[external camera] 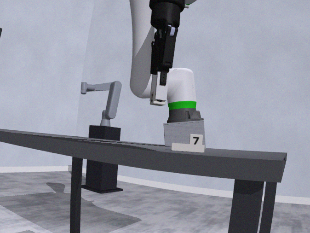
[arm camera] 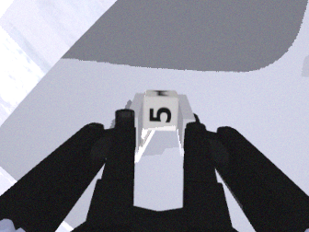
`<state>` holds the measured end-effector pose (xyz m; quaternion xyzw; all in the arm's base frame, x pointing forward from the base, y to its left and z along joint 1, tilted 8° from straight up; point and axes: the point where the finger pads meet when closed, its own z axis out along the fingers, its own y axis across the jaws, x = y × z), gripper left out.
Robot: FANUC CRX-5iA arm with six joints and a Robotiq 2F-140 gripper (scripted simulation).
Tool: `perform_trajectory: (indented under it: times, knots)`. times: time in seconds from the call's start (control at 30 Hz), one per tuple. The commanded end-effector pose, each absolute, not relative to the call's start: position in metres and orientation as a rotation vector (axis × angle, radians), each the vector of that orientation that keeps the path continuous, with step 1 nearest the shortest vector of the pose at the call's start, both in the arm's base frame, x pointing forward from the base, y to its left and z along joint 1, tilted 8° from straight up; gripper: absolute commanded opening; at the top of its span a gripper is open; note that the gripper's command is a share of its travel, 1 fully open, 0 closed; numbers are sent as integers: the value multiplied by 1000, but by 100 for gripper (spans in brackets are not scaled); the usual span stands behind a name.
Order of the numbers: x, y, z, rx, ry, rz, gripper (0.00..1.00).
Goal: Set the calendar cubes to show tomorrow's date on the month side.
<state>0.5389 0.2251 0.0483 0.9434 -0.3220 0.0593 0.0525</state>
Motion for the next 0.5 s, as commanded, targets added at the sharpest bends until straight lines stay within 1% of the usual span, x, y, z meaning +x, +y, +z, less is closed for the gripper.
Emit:
perform_trajectory:
  times: [0.0, 0.47]
  knots:
    - [548, 205, 49, 2941, -730, 148, 24]
    - [550, 200, 50, 2953, -674, 145, 24]
